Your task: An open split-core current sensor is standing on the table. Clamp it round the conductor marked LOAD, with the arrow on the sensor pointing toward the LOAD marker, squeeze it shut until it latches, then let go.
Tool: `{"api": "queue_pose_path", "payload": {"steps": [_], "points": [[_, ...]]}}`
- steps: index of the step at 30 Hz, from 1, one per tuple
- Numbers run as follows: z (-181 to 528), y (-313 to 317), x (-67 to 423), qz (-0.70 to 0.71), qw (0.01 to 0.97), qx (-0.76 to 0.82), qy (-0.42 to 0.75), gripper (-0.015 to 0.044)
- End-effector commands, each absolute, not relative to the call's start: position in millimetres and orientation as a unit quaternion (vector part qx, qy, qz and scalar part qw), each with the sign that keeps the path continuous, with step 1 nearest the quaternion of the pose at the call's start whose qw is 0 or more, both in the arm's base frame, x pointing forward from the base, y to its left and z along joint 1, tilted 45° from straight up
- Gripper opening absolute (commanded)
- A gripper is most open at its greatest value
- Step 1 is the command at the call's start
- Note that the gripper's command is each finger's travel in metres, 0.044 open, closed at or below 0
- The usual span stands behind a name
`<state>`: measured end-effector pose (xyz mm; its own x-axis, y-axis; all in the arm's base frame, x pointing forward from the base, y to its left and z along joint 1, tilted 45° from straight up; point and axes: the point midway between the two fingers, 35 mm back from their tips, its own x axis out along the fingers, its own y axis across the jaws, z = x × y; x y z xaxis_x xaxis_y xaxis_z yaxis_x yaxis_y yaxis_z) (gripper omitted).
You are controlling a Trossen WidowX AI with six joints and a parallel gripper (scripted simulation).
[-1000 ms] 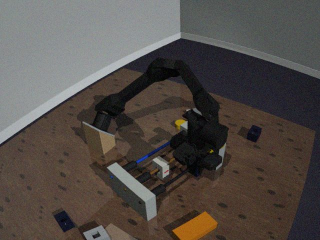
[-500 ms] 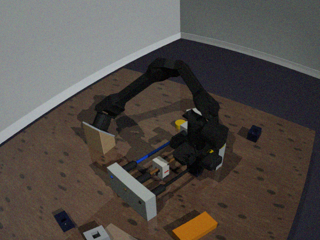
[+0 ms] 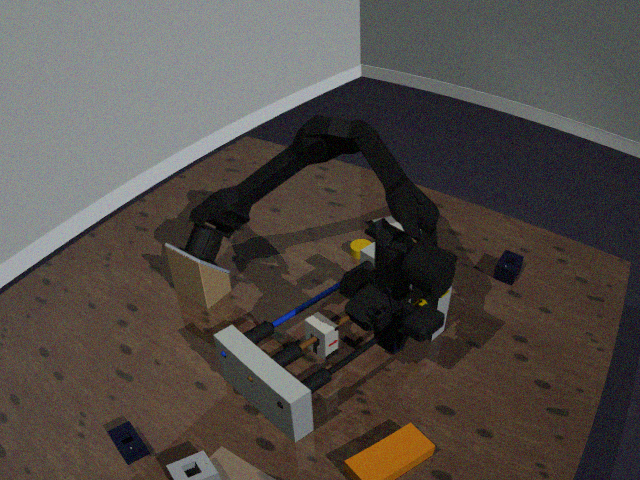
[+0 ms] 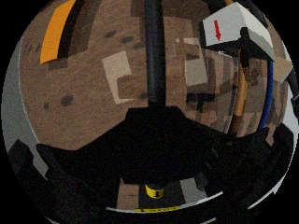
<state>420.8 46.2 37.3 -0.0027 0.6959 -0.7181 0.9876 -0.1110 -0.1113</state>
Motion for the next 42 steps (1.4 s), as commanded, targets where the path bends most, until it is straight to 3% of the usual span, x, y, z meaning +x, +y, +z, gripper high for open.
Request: {"api": "queue_pose_path", "payload": {"steps": [1, 3, 10, 19, 26, 42], "points": [[37, 46, 421, -0.327, 0.223, 0.670, 0.628, 0.0256], [37, 46, 421, -0.327, 0.223, 0.670, 0.628, 0.0256], [37, 46, 421, -0.327, 0.223, 0.670, 0.628, 0.0439], [39, 44, 420, -0.326, 0.224, 0.672, 0.626, 0.0440], [108, -21, 398, -0.299, 0.257, 0.735, 0.552, 0.0440], [109, -23, 397, -0.298, 0.258, 0.736, 0.550, 0.0440]]}}
